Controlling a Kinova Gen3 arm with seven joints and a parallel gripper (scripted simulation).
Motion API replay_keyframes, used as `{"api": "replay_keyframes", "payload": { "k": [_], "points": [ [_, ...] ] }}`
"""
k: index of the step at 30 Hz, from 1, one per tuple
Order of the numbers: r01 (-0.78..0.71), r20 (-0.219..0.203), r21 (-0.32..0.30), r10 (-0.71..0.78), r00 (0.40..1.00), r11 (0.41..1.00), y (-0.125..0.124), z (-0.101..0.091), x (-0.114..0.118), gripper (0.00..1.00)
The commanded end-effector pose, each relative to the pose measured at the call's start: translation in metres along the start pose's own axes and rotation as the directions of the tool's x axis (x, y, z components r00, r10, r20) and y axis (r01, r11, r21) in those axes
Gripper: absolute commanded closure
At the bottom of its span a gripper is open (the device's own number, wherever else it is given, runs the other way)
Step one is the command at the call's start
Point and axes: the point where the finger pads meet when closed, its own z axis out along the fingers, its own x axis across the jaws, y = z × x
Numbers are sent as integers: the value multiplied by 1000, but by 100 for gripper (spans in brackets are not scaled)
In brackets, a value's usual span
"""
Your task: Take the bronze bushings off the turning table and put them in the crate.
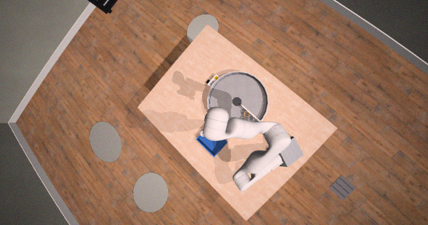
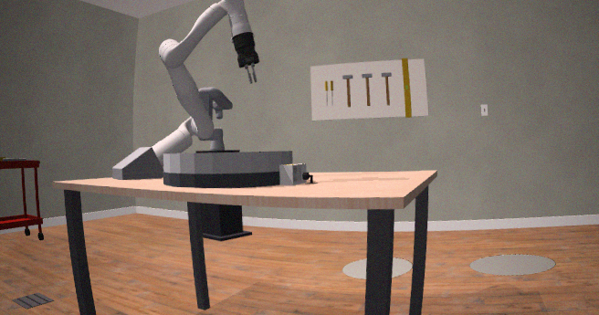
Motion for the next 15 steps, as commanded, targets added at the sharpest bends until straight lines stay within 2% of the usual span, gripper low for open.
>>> {"api": "replay_keyframes", "payload": {
  "k": [1,12,13,15],
  "points": [
    [30,233,-13,-26,972,999,0,-42,-18,66],
    [30,233,-13,-26,972,999,0,-42,-18,66],
    [8,49,-8,-8,999,1000,-2,-10,-1,66],
    [19,142,-11,-17,990,1000,-1,-26,-10,66]
  ]
}}
